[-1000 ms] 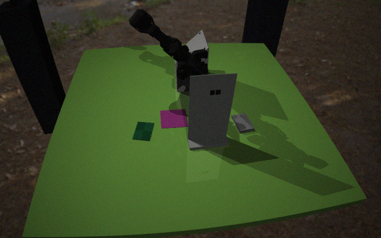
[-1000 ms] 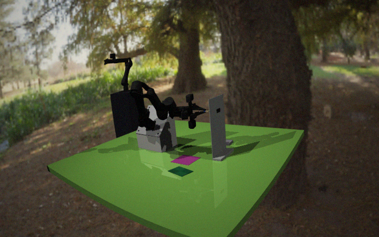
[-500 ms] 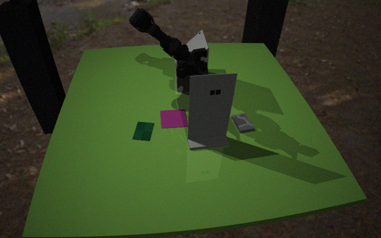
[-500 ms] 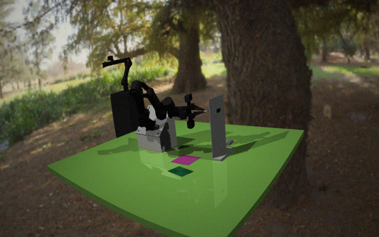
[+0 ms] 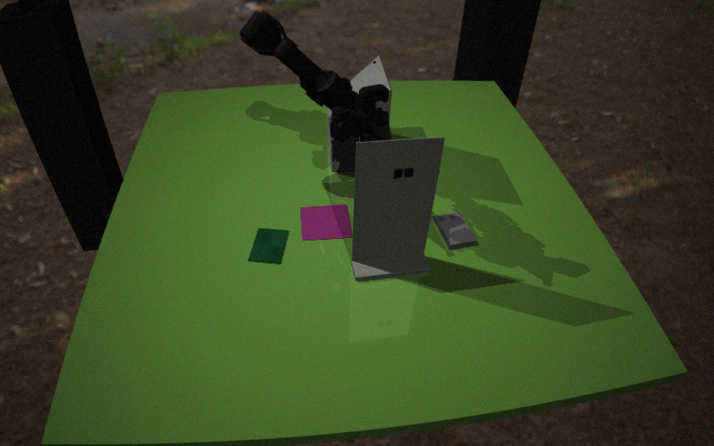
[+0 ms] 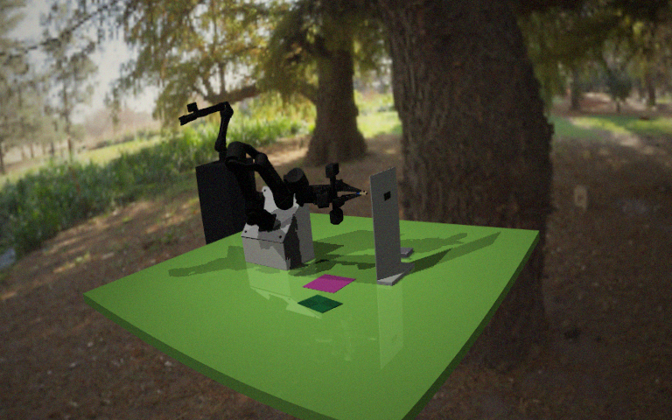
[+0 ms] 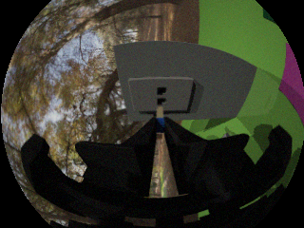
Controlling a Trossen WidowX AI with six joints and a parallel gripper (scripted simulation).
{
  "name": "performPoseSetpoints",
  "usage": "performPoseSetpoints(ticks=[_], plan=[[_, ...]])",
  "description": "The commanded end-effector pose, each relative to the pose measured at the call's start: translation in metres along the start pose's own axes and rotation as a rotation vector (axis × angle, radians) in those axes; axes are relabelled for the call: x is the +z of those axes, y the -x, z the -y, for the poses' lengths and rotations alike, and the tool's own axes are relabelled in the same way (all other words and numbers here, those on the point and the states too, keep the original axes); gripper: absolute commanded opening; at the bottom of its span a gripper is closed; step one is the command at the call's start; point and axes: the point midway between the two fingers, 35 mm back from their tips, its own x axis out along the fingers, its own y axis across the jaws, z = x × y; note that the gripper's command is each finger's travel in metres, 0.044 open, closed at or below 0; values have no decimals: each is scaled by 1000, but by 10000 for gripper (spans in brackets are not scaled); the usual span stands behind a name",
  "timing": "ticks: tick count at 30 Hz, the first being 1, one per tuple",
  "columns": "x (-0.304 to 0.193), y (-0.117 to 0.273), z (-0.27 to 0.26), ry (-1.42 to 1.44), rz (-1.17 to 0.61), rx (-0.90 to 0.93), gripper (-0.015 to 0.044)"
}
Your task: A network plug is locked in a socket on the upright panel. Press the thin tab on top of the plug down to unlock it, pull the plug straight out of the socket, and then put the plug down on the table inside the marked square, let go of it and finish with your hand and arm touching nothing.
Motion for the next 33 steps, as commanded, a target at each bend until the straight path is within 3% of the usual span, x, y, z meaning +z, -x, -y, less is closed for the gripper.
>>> performPoseSetpoints(ticks=[1,23,33], plan=[[-1,2,-9,-4,0,-1,0],[-3,20,-49,-8,4,1,0],[21,13,1,-81,97,-223,0]])
